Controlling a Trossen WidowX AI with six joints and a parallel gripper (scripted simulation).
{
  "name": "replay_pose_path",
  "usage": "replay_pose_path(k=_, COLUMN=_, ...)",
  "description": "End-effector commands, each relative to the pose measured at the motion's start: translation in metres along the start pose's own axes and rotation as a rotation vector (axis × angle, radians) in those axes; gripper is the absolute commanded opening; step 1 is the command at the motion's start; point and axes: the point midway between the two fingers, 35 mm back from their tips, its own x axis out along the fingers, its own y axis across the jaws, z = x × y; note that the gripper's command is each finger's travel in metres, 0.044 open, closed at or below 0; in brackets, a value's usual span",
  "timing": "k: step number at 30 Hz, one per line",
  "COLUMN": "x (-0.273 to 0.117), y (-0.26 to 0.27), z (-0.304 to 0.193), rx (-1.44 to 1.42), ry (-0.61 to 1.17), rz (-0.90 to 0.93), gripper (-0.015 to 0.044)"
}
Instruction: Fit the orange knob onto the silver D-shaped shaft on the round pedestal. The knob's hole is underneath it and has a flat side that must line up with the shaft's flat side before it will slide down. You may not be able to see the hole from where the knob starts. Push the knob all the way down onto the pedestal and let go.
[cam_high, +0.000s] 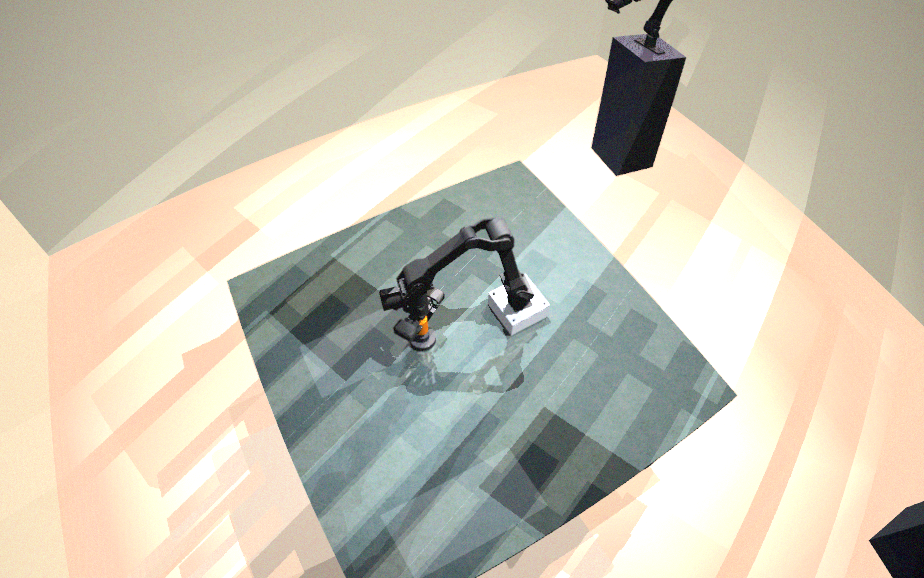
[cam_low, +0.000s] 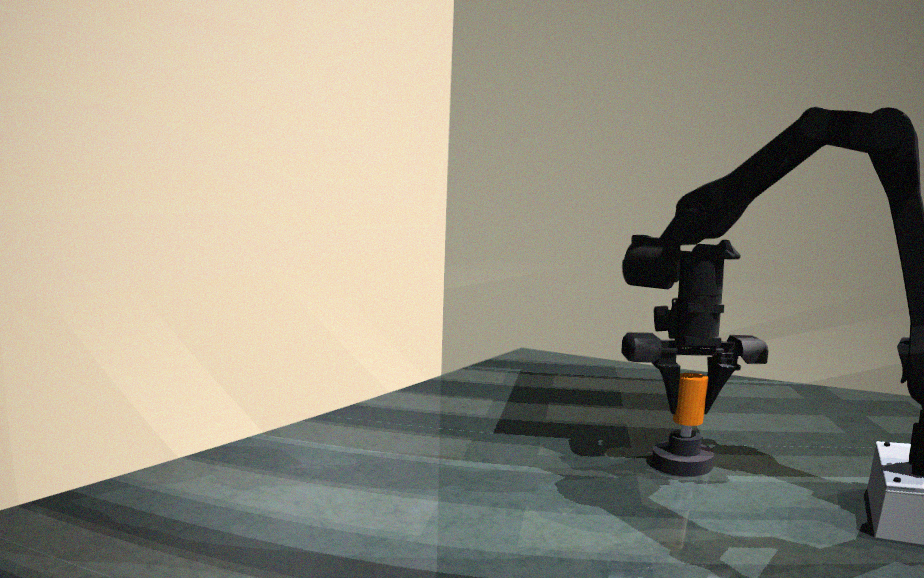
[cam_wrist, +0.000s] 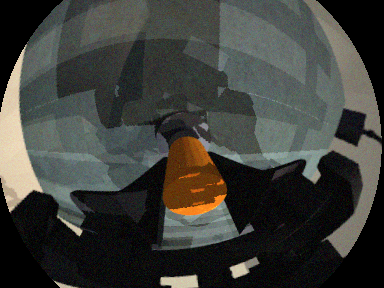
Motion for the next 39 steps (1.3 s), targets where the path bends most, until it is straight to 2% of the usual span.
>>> replay_pose_path(k=1, x=0.0012, y=0.0, z=0.0002, rx=0.014, ry=-0.001, rz=-0.001, gripper=0.0)
replay_pose_path(k=35, x=-0.0028, y=0.0002, z=0.0002, rx=0.014, ry=-0.001, rz=-0.001, gripper=0.0)
replay_pose_path(k=39, x=-0.0028, y=0.0004, z=0.0005, rx=0.1, ry=-0.001, rz=-0.001, gripper=0.0)
